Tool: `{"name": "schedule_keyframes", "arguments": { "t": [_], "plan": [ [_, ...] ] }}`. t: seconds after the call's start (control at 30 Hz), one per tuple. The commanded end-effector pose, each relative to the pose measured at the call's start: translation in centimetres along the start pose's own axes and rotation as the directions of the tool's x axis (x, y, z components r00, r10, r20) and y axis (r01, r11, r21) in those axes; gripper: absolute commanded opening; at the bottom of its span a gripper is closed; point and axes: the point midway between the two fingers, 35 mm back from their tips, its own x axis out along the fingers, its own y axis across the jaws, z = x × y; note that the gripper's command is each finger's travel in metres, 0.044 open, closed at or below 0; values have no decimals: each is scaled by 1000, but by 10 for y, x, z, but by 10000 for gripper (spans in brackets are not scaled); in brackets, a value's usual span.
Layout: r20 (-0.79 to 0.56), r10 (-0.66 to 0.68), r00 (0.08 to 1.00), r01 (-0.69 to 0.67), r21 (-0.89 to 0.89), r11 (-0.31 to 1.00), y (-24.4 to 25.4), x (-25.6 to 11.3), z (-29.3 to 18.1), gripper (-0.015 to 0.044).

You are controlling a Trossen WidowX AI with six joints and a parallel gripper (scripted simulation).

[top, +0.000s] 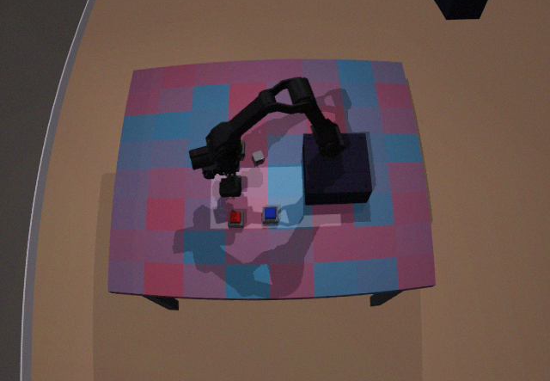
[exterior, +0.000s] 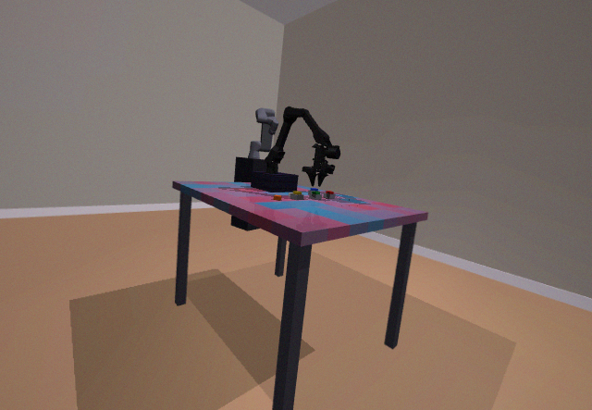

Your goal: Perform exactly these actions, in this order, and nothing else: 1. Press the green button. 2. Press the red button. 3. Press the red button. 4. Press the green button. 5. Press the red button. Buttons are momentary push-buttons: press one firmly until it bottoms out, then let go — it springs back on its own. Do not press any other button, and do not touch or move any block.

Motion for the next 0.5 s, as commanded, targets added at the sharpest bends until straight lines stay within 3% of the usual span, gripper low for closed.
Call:
{"name": "schedule_keyframes", "arguments": {
  "t": [0.0,0.1,0.47],
  "plan": [
    [20,0,1000,0,5,1000,0,3,3,85],
    [20,0,1000,0,5,1000,0,3,3,20],
    [20,0,1000,0,5,1000,0,3,3,20]
  ]
}}
